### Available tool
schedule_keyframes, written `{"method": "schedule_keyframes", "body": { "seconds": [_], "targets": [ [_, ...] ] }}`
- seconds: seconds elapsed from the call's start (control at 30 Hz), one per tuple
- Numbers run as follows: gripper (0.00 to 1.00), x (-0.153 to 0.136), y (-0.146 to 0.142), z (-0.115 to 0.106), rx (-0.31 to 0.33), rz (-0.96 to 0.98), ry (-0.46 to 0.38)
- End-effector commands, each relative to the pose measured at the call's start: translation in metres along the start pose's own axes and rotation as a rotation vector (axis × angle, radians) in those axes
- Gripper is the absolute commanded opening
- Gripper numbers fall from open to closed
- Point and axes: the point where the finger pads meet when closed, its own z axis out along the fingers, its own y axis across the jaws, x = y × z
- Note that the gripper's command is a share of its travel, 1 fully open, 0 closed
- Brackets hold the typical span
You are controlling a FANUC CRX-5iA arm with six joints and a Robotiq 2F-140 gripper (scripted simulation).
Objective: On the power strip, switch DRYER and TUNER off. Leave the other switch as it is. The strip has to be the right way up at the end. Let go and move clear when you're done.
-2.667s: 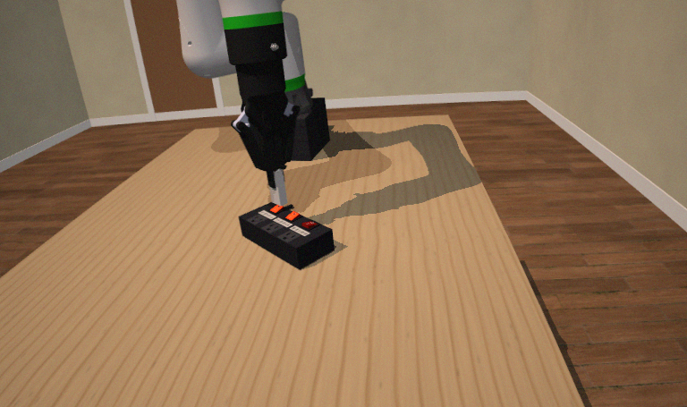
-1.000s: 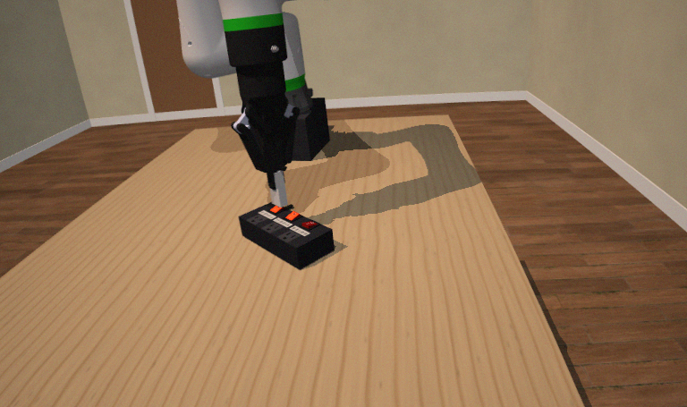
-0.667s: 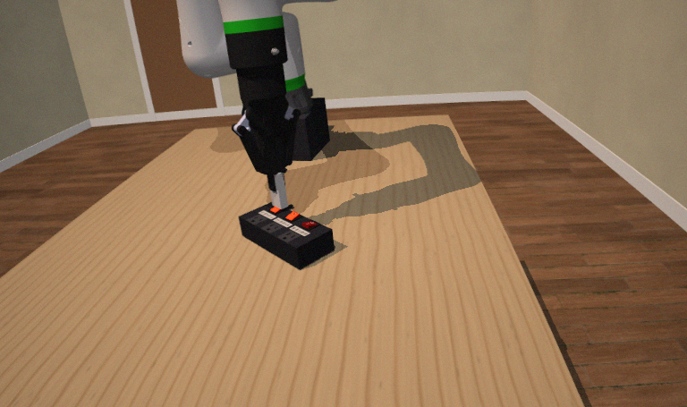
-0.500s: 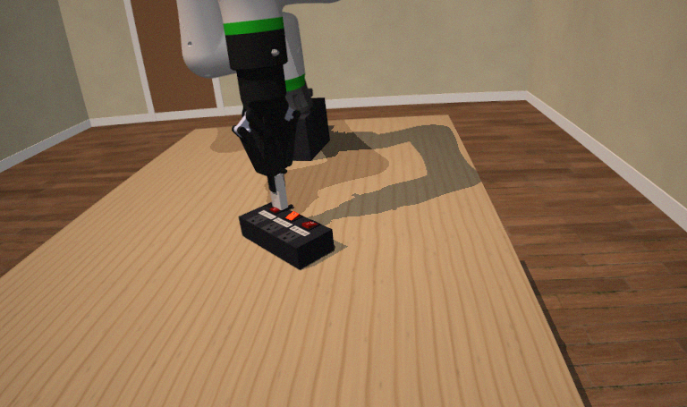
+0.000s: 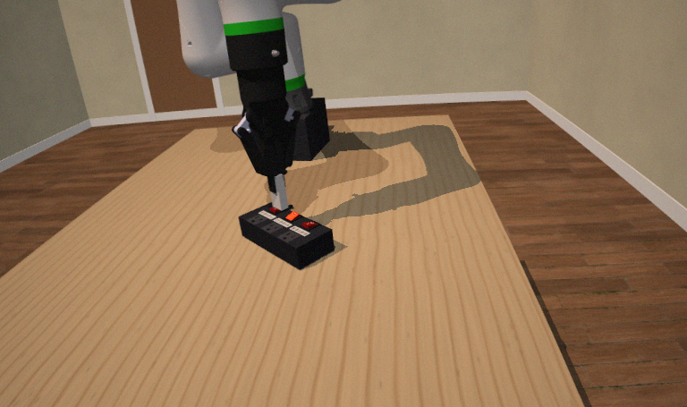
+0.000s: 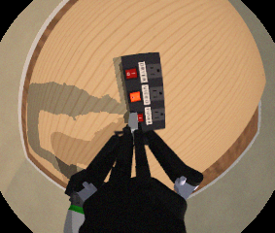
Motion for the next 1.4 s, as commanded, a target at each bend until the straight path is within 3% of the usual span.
{"method": "schedule_keyframes", "body": {
  "seconds": [0.0, 0.33, 0.7, 1.37],
  "targets": [
    [0.00, 0.000, 0.000, 0.000, 0.000, 0.000, 0.000],
    [0.00, 0.000, 0.000, -0.004, 0.000, 0.000, 0.000],
    [0.00, 0.000, 0.000, -0.033, 0.000, 0.000, 0.000],
    [0.00, 0.000, 0.000, -0.039, 0.000, 0.000, 0.000]
  ]
}}
